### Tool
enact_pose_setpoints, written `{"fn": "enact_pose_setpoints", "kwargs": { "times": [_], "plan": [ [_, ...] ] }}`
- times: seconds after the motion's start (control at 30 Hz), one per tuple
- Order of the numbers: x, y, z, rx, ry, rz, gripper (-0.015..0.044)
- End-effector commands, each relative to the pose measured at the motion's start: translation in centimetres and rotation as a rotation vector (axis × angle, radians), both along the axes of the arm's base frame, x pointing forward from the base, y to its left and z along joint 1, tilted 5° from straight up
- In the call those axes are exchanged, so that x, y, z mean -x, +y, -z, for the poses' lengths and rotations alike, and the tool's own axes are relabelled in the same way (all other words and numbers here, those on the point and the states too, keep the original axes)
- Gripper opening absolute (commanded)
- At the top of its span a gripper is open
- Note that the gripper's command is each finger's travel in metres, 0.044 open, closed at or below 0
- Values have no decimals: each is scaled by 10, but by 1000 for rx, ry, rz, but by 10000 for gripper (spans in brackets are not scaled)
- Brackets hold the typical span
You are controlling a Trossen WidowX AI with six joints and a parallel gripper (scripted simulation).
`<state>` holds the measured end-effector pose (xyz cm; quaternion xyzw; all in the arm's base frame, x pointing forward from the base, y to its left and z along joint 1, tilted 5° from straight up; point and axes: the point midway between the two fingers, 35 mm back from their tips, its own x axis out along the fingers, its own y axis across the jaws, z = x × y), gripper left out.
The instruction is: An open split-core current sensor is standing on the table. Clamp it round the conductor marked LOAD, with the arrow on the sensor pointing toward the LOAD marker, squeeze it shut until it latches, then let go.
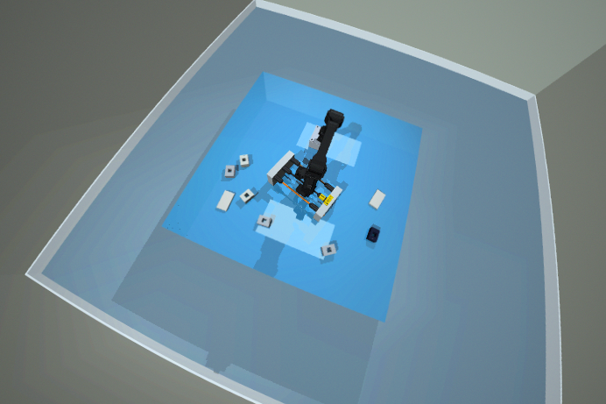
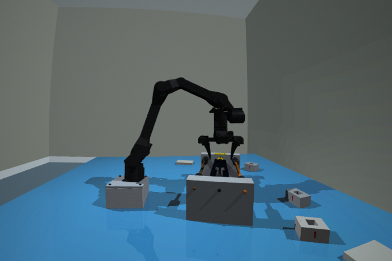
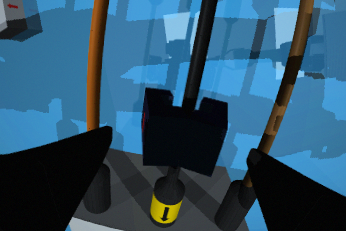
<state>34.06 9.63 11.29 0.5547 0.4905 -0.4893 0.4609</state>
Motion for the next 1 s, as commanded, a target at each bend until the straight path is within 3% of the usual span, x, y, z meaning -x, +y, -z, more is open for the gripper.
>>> {"fn": "enact_pose_setpoints", "kwargs": {
  "times": [0.0,0.17,0.97],
  "plan": [
    [0,0,0,0,-1,0,440],
    [0,9,39,-4,39,1,440],
    [0,12,65,-4,39,1,440]
  ]
}}
